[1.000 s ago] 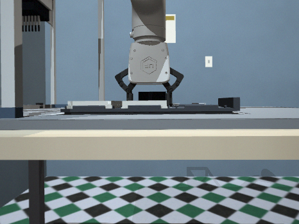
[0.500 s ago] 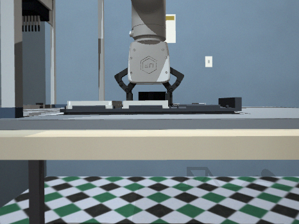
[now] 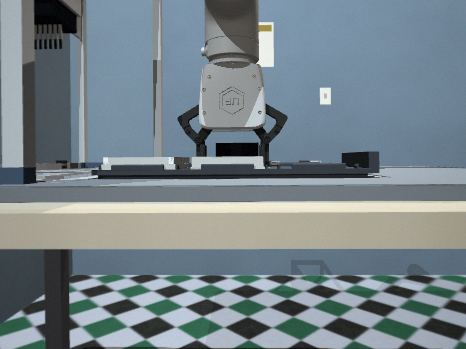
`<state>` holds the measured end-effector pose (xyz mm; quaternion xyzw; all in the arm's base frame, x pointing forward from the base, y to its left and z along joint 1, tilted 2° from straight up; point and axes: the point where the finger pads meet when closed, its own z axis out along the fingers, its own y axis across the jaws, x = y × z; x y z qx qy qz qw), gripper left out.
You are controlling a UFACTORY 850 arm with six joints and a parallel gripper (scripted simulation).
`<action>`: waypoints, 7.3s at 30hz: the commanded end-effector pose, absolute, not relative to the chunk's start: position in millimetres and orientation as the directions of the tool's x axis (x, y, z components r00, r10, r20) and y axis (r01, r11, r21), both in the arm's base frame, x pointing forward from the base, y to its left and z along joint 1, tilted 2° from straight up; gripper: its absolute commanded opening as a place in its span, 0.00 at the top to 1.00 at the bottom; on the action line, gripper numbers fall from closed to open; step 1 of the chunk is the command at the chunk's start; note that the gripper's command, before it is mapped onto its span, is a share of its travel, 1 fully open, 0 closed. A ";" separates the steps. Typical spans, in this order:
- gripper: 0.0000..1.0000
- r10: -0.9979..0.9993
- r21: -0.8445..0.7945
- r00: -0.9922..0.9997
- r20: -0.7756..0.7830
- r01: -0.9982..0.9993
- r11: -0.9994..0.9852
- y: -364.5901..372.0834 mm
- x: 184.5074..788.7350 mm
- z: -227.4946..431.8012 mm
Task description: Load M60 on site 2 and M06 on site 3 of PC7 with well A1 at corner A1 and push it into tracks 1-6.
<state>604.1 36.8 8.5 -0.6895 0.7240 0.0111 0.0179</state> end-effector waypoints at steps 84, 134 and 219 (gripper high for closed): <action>0.00 -0.998 -0.011 -0.049 -0.041 -0.999 0.049 33.2 604.5 47.6; 0.00 -0.998 -0.011 -0.049 -0.041 -0.999 0.049 30.2 603.7 120.8; 0.00 -0.998 -0.011 -0.049 -0.042 -0.999 0.049 227.2 613.4 107.4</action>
